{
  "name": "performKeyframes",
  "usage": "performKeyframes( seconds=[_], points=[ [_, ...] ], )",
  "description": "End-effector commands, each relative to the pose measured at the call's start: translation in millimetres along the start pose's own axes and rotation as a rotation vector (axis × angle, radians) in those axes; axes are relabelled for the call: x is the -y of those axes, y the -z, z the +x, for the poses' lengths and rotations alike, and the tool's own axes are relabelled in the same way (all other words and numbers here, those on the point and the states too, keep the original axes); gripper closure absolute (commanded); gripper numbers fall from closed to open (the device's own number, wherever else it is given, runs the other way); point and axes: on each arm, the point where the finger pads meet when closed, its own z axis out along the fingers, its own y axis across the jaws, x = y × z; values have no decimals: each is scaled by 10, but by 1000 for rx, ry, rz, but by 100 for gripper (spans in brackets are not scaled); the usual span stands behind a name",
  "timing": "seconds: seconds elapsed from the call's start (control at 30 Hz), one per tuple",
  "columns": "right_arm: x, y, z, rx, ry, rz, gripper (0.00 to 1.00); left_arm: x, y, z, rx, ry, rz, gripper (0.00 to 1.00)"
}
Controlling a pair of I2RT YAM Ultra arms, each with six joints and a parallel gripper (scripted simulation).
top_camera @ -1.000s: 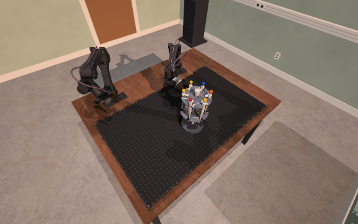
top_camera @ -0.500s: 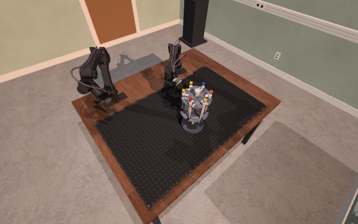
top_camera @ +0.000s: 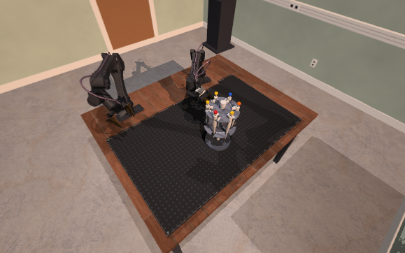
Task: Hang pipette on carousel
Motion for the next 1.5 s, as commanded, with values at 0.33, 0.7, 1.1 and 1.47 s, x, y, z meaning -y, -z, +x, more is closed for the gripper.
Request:
performKeyframes(
  seconds=[0.33,0.7,1.1,1.47],
  points=[
    [39,30,-70,26,14,6,0,-62,3,-161,24,46,-21,88],
    [39,30,-70,26,14,6,0,-62,3,-161,24,46,-21,88],
    [39,30,-70,26,14,6,0,-62,3,-161,24,46,-21,88],
    [39,30,-70,26,14,6,0,-34,0,67,3,8,-19,88]
  ],
)
